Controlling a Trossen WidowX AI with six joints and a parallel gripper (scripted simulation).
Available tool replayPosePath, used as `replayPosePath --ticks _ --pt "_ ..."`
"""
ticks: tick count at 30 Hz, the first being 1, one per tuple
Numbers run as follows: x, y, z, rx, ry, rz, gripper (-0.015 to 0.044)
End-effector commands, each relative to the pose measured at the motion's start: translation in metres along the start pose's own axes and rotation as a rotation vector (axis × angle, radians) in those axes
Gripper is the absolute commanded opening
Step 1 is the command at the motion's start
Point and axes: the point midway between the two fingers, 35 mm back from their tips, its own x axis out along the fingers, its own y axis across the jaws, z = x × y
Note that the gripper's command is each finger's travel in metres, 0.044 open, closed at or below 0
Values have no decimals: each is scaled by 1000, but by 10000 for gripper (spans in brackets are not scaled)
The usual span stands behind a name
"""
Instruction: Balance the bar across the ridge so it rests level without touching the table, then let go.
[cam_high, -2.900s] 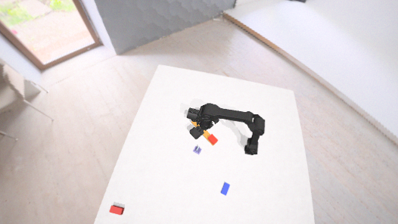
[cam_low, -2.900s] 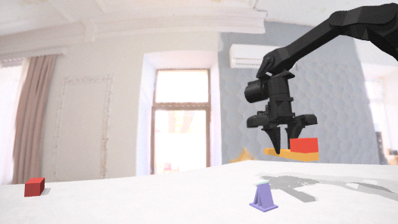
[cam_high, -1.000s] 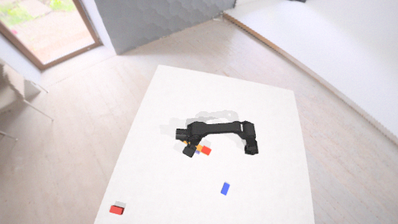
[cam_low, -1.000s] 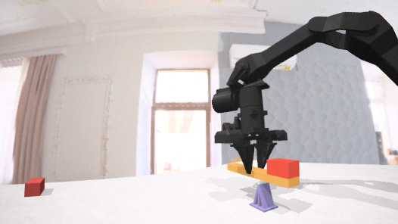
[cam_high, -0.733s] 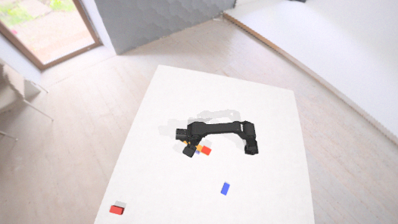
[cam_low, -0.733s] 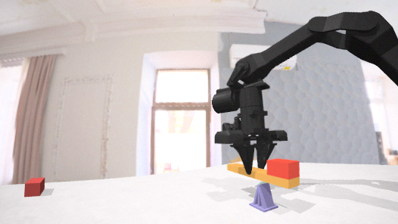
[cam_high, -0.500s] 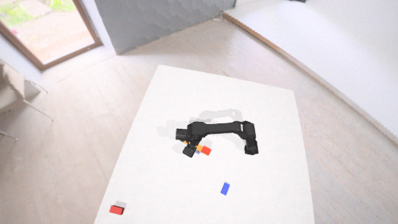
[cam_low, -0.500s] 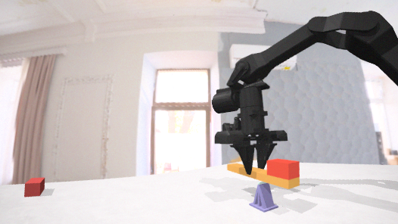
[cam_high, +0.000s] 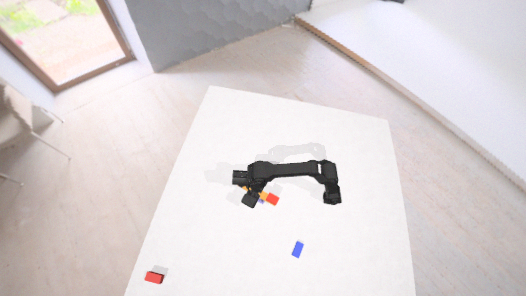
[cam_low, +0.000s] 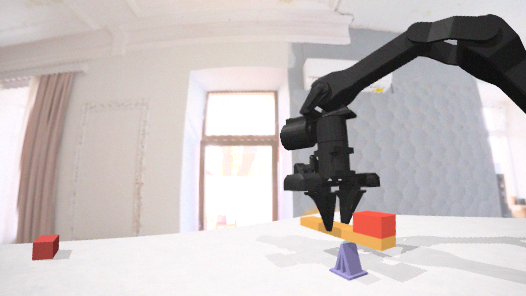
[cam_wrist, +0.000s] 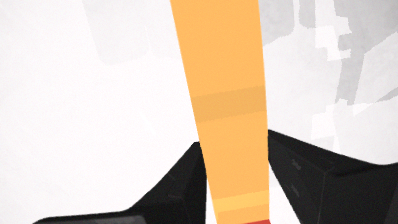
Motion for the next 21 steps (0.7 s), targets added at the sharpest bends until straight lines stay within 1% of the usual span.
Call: replayPosePath --ticks 1,21 --pt "0 1 0 -2 0 5 0" --pt "2 1 0 -2 0 5 0"
